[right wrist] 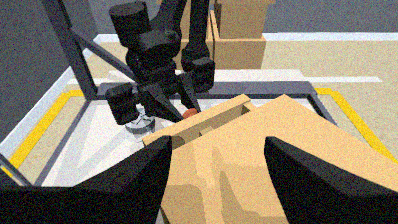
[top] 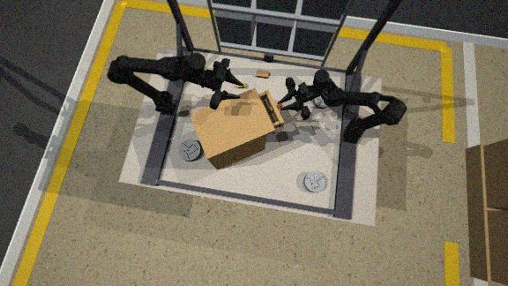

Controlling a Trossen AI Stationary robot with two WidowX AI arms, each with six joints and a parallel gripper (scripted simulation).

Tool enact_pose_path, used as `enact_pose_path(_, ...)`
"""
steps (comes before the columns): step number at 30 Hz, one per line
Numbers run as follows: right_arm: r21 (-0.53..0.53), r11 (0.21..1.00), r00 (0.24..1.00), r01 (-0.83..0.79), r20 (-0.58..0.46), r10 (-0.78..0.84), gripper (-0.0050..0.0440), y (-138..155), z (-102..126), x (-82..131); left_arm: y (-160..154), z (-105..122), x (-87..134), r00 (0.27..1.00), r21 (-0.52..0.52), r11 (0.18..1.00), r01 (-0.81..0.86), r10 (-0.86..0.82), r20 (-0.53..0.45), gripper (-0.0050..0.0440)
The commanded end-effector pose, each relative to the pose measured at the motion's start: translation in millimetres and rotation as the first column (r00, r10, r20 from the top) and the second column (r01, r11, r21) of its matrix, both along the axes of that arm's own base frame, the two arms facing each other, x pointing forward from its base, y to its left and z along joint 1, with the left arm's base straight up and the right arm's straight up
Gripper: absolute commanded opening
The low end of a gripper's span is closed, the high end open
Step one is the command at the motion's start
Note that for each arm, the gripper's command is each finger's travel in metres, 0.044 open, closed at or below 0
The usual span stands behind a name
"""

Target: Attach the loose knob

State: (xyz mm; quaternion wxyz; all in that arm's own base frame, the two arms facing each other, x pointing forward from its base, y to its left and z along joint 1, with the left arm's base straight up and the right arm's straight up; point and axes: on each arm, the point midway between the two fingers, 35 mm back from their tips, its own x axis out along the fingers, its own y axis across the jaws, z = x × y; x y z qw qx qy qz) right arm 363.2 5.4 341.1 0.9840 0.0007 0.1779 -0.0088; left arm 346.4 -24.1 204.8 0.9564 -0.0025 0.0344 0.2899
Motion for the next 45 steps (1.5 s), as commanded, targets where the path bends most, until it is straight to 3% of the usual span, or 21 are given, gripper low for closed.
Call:
enact_pose_path(1, 0.003, 1.000, 0.999, 0.004, 0.033, -0.004, 0.0240, -1, 13, -3, -1, 7, 0, 1.000, -0.010, 1.000, 0.001, -0.001, 0.020, 0.0130)
enact_pose_path(5, 0.003, 1.000, 0.999, 0.004, 0.033, -0.004, 0.0240, -1, 13, -3, -1, 7, 0, 1.000, -0.010, 1.000, 0.001, -0.001, 0.020, 0.0226)
enact_pose_path(9, 0.005, 1.000, 0.999, 0.005, 0.040, -0.005, 0.0240, 0, 16, -1, -3, 6, -6, 1.000, -0.010, 1.000, -0.001, 0.001, 0.017, 0.0254)
enact_pose_path(14, 0.005, 1.000, 0.999, 0.005, 0.040, -0.005, 0.0240, 0, 15, 3, -9, 6, -15, 1.000, -0.010, 1.000, -0.001, 0.001, 0.015, 0.0254)
enact_pose_path(16, 0.005, 1.000, 0.999, 0.005, 0.040, -0.005, 0.0240, 0, 15, 5, -11, 6, -19, 1.000, -0.010, 1.000, -0.001, 0.001, 0.015, 0.0300)
enact_pose_path(25, 0.002, 1.000, 1.000, -0.003, 0.016, 0.003, 0.0240, 0, 12, 13, -16, 8, -25, 1.000, -0.012, 1.000, -0.001, 0.001, 0.018, 0.0300)
enact_pose_path(37, 0.003, 0.998, 0.975, -0.055, -0.214, 0.054, 0.0240, 0, -2, 53, -17, 8, -23, 1.000, -0.009, 1.000, 0.000, 0.000, 0.016, 0.0300)
enact_pose_path(45, 0.003, 0.998, 0.973, -0.058, -0.223, 0.057, 0.0240, 1, -3, 55, -17, 8, -23, 1.000, -0.009, 1.000, 0.000, 0.000, 0.016, 0.0300)
